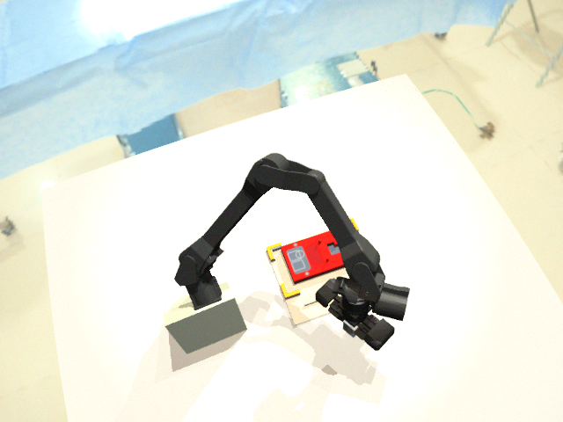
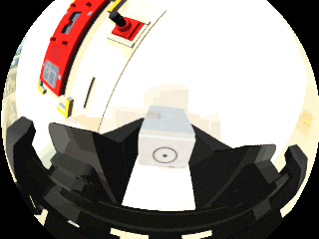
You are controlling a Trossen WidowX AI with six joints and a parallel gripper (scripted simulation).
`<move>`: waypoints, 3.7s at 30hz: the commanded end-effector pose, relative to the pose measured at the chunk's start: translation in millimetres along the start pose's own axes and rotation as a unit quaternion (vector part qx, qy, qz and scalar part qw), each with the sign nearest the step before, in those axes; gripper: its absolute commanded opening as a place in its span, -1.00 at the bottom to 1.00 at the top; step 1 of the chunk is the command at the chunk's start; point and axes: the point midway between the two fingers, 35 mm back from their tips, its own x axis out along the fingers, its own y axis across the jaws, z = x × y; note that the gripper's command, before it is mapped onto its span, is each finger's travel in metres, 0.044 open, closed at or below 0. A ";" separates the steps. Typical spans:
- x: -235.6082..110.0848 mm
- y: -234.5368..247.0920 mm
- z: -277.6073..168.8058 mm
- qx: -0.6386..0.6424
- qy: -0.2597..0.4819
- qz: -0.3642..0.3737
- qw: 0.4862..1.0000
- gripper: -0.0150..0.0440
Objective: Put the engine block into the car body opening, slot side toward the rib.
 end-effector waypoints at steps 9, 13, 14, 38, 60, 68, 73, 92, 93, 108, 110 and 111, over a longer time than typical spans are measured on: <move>-39.7 0.4 -1.3 -0.014 0.002 -0.004 1.000 -0.49; -52.4 2.1 -3.2 -0.017 0.003 -0.002 1.000 -0.49; -55.6 2.6 -3.8 -0.018 0.003 -0.002 1.000 -0.49; -48.6 6.6 -5.0 -0.022 0.032 0.002 0.999 -0.49; -39.0 9.3 17.2 -0.024 0.357 -0.004 0.934 -0.49; -24.1 10.0 19.7 -0.024 0.359 -0.004 0.933 -0.49; -16.5 10.1 19.6 -0.024 0.359 -0.004 0.933 -0.49; 12.5 10.7 19.6 -0.025 0.359 -0.003 0.933 -0.49; 13.9 10.7 19.6 -0.025 0.359 -0.003 0.933 -0.49; 36.7 11.3 19.5 -0.025 0.359 -0.002 0.933 -0.49; 39.2 11.3 19.4 -0.025 0.359 -0.002 0.933 -0.49; 40.7 11.4 19.4 -0.025 0.359 -0.002 0.933 -0.49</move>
